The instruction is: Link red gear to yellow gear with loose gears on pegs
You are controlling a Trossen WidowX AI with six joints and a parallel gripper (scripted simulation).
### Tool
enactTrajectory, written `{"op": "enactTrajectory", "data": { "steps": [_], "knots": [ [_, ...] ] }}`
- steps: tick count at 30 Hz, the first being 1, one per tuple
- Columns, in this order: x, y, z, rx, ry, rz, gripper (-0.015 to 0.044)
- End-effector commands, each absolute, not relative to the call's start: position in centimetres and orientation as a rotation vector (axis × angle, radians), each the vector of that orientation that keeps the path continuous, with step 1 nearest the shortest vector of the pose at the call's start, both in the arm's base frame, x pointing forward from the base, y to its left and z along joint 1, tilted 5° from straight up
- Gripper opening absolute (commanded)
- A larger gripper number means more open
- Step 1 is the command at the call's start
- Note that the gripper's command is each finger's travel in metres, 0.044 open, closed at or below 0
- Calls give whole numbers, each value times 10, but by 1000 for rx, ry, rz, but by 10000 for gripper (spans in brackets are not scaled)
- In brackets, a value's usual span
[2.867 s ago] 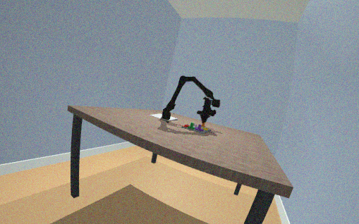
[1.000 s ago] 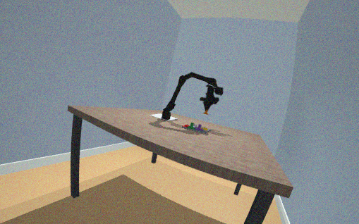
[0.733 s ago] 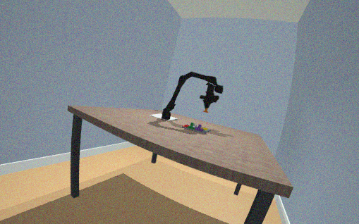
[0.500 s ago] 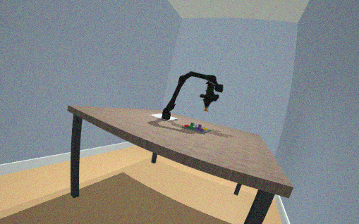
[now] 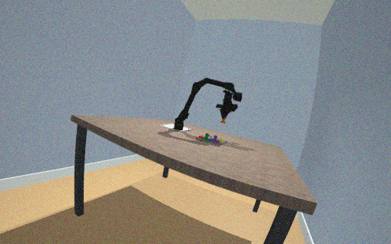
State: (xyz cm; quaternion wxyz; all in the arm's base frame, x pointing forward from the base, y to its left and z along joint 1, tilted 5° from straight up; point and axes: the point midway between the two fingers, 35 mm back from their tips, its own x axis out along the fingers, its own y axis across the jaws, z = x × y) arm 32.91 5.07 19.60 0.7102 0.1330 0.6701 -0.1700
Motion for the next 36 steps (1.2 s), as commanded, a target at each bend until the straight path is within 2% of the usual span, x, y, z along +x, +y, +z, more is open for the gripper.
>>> {"op": "enactTrajectory", "data": {
  "steps": [1, 36],
  "knots": [
    [332, 43, 192, 293, 1492, -370, 0],
    [349, -46, 158, 282, 1485, -382, 0]
  ]
}}
